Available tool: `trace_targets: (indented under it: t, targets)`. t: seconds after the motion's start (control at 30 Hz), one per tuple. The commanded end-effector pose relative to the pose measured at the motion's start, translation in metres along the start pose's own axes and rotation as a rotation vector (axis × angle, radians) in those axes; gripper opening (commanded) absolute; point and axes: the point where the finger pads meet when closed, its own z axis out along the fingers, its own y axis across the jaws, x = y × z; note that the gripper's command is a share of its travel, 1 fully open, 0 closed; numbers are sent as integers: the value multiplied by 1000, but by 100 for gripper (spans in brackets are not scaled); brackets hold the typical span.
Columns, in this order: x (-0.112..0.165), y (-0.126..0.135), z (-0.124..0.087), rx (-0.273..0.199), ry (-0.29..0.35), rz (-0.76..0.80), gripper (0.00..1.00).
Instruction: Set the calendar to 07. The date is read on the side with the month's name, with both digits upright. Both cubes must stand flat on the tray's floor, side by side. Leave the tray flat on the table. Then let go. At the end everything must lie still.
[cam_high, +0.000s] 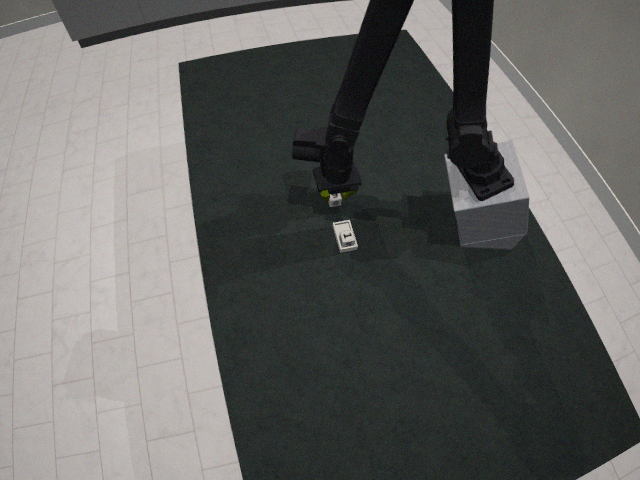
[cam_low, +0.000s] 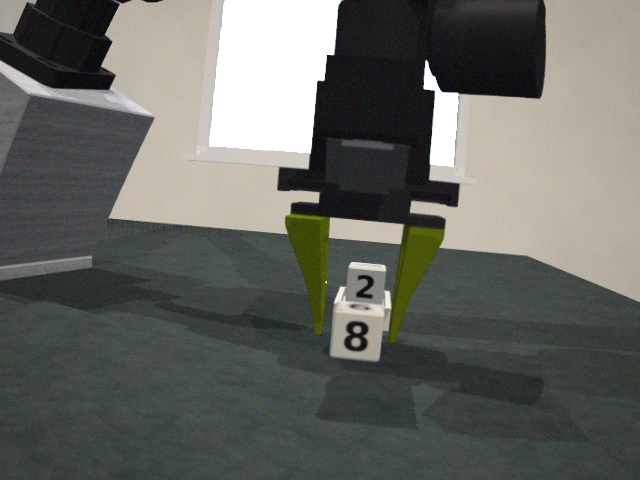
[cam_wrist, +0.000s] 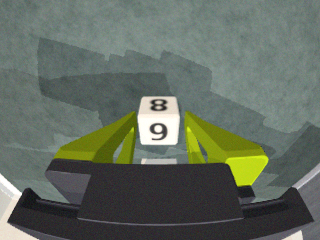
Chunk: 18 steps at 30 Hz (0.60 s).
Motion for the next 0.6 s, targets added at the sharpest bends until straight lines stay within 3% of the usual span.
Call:
trace_targets:
  t: [0.0,0.47,0.5,0.57]
  targets:
    - [-1,11,0,-19,-8,3,45]
    - [-1,11,0,-19,-8,3,45]
    - [-1,11,0,-19,-8,3,26]
    - [-1,11,0,-19,-8,2,26]
